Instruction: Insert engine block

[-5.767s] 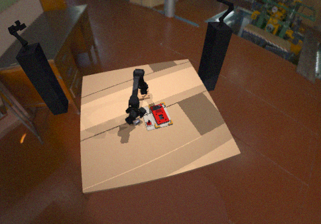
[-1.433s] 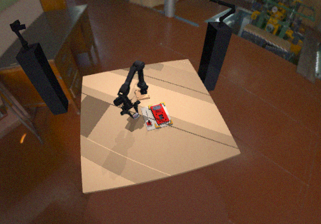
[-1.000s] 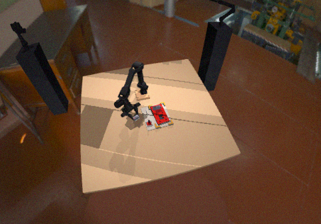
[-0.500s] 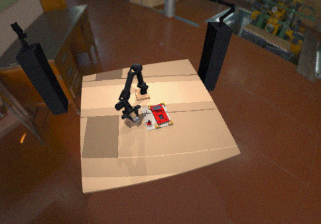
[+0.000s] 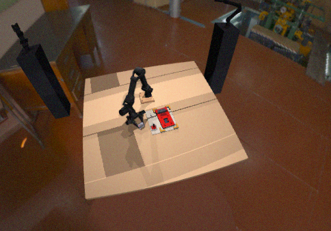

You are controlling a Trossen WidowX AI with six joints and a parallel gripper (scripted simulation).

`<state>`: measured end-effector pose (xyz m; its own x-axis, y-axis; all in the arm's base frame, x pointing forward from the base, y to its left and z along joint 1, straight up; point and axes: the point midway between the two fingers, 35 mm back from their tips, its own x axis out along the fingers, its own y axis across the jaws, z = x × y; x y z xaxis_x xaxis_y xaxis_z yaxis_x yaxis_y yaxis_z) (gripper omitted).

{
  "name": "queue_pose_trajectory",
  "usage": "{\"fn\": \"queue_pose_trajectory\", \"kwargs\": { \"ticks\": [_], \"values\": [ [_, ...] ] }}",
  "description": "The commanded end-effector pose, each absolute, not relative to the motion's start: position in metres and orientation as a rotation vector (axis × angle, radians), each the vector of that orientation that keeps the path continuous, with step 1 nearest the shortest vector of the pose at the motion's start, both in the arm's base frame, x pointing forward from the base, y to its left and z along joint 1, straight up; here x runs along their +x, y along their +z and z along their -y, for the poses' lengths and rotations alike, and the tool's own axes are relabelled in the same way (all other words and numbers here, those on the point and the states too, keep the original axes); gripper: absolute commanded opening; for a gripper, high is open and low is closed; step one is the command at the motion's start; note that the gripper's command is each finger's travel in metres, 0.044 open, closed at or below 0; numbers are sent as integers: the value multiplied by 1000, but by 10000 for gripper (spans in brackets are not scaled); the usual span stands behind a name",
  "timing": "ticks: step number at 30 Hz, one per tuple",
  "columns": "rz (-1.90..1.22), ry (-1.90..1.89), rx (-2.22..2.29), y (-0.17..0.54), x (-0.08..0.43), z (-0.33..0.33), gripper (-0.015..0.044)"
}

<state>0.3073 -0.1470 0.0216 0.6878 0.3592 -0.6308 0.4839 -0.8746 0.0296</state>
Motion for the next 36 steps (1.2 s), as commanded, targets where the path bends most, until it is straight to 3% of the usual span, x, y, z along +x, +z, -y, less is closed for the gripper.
{"fn": "queue_pose_trajectory", "kwargs": {
  "ticks": [1, 18, 36],
  "values": [
    [-687, -961, 2701, 20, 307, 147, 0],
    [-683, -950, 2705, 21, 307, 147, 440],
    [-686, -965, 2699, 53, 279, 162, 440]
  ]
}}
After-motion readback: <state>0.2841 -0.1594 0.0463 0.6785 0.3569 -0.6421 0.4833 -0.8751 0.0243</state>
